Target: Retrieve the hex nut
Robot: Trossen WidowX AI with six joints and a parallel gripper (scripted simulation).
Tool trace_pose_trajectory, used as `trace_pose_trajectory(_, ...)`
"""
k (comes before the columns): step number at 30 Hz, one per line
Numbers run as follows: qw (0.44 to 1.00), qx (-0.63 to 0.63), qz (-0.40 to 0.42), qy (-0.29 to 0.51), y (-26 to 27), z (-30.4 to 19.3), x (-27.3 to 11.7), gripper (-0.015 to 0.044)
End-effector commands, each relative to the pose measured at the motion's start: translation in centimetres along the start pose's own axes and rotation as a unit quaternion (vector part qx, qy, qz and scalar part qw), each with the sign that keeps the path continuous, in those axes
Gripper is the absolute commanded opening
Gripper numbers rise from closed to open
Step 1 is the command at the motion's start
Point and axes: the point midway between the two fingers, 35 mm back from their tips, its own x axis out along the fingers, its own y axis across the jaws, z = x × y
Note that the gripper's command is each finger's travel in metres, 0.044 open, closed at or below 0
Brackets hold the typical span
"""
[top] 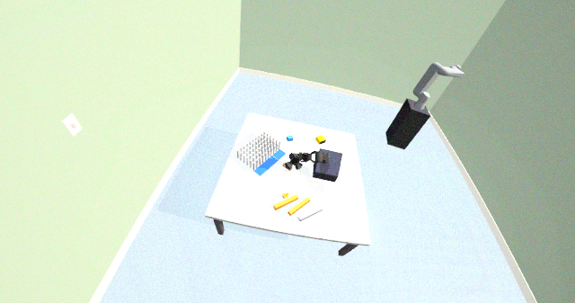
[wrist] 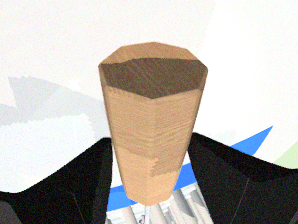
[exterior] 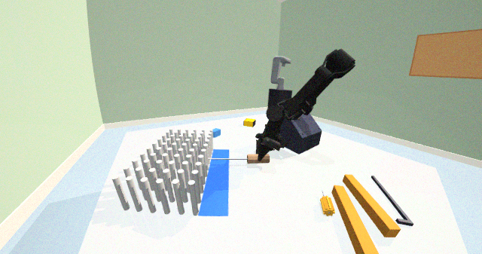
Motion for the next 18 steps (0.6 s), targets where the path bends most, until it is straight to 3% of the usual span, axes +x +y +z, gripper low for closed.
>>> trace_pose_trajectory(1, 1.000, -0.003, -0.004, 0.002, -0.3, -0.6, 0.1, 0.0000)
trace_pose_trajectory(18, 1.000, -0.003, -0.004, 0.003, -0.3, -1.7, 0.6, 0.0000)
